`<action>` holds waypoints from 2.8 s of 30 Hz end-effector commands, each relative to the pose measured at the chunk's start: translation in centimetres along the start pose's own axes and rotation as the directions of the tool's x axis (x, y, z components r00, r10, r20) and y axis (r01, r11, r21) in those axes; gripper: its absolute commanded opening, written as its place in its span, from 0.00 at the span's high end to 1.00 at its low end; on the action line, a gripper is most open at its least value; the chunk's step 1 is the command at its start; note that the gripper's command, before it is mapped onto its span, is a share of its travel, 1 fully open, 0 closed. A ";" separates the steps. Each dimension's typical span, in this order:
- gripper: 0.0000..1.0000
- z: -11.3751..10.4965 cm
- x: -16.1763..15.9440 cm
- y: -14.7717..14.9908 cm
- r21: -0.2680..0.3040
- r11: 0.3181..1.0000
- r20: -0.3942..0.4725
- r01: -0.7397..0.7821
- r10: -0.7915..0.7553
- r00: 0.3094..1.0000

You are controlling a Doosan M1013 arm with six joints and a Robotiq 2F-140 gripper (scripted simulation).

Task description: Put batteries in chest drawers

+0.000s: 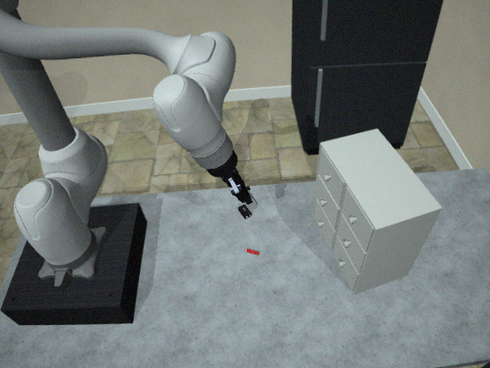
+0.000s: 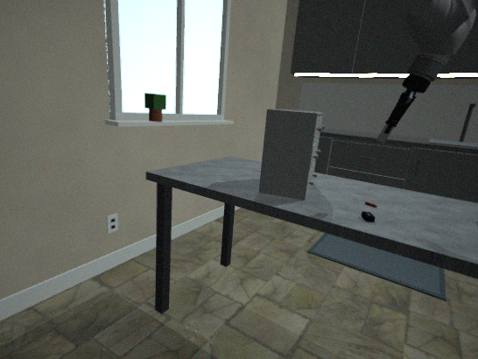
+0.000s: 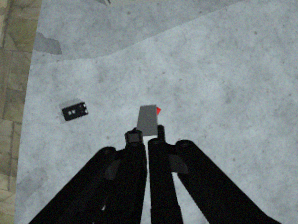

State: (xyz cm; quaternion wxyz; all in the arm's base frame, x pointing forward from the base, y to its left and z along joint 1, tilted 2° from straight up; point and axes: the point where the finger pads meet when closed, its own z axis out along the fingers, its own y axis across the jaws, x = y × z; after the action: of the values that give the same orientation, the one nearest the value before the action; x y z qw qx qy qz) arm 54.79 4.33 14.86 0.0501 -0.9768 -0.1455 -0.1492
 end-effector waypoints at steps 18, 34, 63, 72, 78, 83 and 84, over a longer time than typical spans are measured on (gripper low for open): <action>1.00 -2.2 -1.0 -1.0 -0.028 1.000 0.312 -0.009 0.017 0.950; 1.00 -2.4 -1.1 -1.0 -0.028 1.000 0.328 -0.009 0.018 0.945; 1.00 -1.7 0.2 14.5 -0.028 1.000 0.302 -0.009 0.017 0.953; 1.00 -0.8 0.7 14.5 -0.028 1.000 0.215 -0.009 0.015 0.977; 1.00 0.7 1.5 14.5 -0.028 1.000 0.076 -0.009 0.011 0.997; 1.00 2.1 2.2 14.6 -0.028 1.000 -0.062 -0.009 0.007 0.998; 1.00 2.1 2.2 14.6 -0.028 1.000 -0.062 -0.009 0.007 0.998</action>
State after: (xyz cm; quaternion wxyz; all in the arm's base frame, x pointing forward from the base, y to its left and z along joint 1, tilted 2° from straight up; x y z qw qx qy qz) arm 61.33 -9.00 13.20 0.0314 -0.9784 -0.1348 -0.1534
